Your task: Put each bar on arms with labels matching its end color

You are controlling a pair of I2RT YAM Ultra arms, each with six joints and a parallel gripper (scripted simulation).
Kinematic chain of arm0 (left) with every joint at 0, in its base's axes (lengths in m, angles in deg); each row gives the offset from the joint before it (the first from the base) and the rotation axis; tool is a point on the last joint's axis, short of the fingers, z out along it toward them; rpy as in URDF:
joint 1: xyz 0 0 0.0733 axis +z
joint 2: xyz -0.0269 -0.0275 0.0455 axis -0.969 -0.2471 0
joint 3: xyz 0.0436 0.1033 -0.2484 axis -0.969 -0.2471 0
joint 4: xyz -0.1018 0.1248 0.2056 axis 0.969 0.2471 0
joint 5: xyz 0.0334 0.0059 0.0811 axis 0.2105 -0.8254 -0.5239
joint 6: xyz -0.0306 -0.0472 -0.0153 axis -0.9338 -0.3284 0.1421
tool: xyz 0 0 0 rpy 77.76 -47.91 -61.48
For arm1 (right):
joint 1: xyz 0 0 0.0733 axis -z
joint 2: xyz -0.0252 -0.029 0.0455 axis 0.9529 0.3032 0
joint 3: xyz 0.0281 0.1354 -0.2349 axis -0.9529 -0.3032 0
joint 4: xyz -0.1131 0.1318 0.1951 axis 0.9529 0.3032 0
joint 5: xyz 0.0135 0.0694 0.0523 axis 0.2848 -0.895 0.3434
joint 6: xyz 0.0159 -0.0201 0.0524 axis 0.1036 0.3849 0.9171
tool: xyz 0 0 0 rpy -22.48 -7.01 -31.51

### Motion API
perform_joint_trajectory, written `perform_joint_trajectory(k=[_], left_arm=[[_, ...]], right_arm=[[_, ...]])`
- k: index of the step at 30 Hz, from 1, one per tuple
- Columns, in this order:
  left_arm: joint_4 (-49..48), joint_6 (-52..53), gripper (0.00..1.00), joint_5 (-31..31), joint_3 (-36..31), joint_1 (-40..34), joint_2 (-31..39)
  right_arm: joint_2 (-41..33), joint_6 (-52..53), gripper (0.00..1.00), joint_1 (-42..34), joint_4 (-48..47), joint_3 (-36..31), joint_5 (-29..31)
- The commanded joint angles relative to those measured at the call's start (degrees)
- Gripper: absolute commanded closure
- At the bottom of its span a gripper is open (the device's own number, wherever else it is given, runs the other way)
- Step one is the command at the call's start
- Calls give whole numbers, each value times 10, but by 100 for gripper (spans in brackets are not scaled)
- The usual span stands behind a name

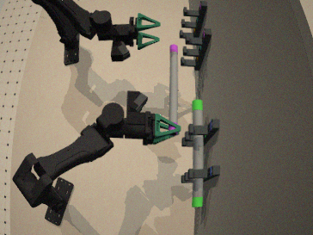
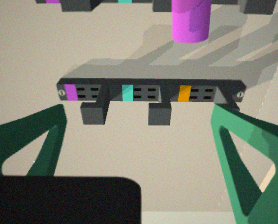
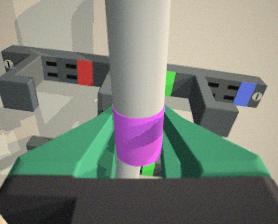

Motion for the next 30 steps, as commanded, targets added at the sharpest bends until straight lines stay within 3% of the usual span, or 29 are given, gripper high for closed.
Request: perform_joint_trajectory(k=[1,30], left_arm=[[-10,0,0,-10,-6,-10,-10],[-56,-1,0,-55,-10,-54,-52]], right_arm=[[-9,15,100,0,-29,27,3],[-9,15,100,1,-26,29,2]])
